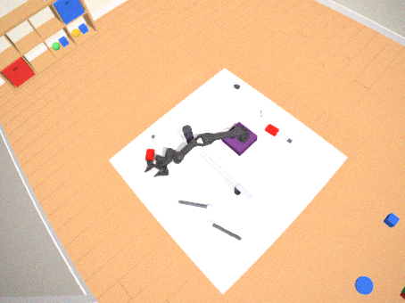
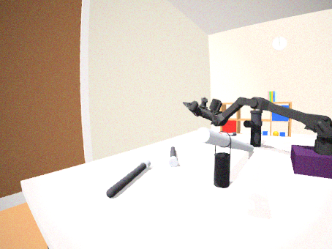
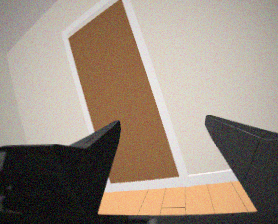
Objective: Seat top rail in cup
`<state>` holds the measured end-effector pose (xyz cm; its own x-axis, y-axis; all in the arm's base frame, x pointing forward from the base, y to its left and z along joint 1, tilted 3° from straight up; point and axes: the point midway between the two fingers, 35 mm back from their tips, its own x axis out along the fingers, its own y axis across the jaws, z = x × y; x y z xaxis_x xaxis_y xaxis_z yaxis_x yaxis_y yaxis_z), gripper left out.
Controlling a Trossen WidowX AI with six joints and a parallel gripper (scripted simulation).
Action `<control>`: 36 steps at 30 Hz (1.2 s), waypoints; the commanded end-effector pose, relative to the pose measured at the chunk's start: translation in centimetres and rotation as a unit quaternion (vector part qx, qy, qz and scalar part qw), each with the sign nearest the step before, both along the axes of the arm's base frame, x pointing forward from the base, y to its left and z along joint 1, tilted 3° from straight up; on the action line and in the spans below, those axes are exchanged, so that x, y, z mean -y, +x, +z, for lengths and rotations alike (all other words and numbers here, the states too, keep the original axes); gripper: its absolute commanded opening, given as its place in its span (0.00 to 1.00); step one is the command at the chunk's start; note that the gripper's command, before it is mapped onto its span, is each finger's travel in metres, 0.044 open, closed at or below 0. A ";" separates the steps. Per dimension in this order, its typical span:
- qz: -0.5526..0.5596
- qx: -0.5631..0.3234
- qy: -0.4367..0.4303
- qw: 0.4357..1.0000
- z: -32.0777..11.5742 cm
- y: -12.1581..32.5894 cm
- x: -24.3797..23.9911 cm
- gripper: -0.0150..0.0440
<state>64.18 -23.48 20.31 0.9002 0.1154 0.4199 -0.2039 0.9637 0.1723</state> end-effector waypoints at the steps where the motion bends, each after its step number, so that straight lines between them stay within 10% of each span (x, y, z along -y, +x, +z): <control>1: -0.001 -0.002 0.001 1.000 0.1 0.0 0.0 0.98; 17: -0.070 -0.254 0.055 0.963 7.0 -3.3 -6.8 1.00; 36: -0.116 -0.572 -0.024 0.811 3.7 -26.2 -16.2 1.00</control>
<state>41.52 -8.40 24.84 0.7560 -0.1134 -0.6447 0.2525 0.9592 0.1275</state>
